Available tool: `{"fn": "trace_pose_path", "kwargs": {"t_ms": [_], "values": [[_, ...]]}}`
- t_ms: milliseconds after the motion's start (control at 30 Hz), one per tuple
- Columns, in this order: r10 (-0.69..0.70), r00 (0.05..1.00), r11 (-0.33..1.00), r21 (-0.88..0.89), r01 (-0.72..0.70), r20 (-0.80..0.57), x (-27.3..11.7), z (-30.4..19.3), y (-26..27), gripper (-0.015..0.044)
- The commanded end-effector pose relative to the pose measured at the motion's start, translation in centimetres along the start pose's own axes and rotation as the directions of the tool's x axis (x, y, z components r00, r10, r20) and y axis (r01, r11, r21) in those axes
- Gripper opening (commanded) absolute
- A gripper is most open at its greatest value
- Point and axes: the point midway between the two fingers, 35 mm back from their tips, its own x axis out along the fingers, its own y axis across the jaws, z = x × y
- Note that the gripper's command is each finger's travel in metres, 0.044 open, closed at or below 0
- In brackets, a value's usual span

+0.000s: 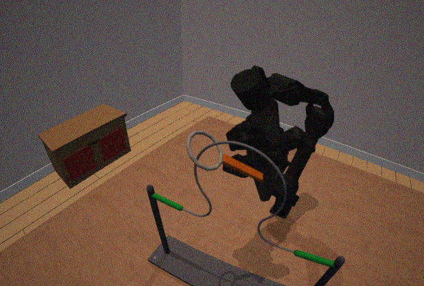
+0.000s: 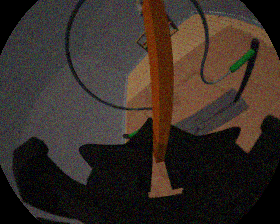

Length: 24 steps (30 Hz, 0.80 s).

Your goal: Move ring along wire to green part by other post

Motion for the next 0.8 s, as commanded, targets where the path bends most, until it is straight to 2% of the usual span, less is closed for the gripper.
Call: {"fn": "trace_pose_path", "kwargs": {"t_ms": [0,767], "values": [[-0.032,0.999,0.998,-0.052,0.032,0.010,-0.1,0.1,-0.1,-0.0150],[-0.191,0.979,0.934,-0.291,0.205,0.076,-0.1,0.3,-1.3,-0.0150]]}}
